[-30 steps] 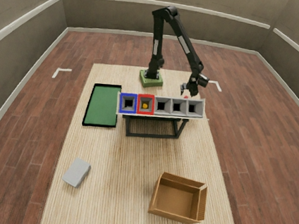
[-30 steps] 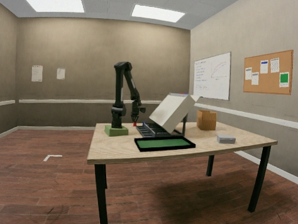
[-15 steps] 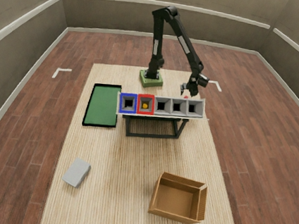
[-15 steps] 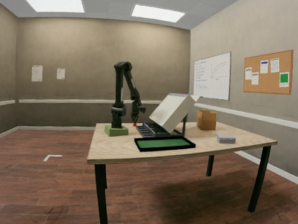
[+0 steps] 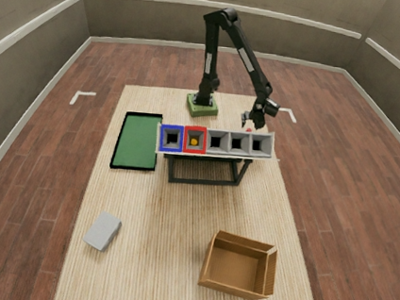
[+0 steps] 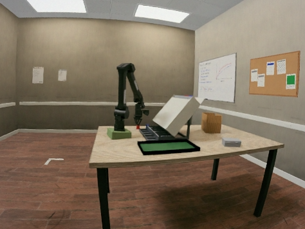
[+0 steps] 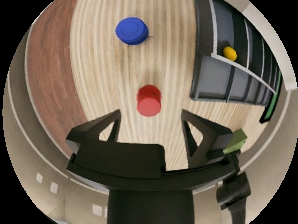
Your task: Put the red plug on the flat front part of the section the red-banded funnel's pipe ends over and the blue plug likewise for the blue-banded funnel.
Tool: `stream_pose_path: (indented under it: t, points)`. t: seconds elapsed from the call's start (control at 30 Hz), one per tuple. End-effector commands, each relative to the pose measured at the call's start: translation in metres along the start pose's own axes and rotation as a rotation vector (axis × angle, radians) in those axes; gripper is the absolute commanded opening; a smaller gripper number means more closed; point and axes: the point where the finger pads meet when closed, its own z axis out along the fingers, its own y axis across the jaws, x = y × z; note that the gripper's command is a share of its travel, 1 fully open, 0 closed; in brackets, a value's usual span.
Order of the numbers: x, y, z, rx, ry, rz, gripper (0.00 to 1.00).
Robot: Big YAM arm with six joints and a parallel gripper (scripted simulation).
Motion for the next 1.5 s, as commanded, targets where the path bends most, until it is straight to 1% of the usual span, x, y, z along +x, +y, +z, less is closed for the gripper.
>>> stream_pose_path:
  t: [0.0, 1.37, 1.47]
  points:
    - [-0.0120, 0.0083, -0.0057, -0.013, -0.010, 0.000, 0.87]
    - [-0.0201, 0.0126, -0.0091, -0.004, -0.004, -0.003, 0.87]
    - [-0.0195, 0.0123, -0.0071, -0.004, -0.004, -0.003, 0.87]
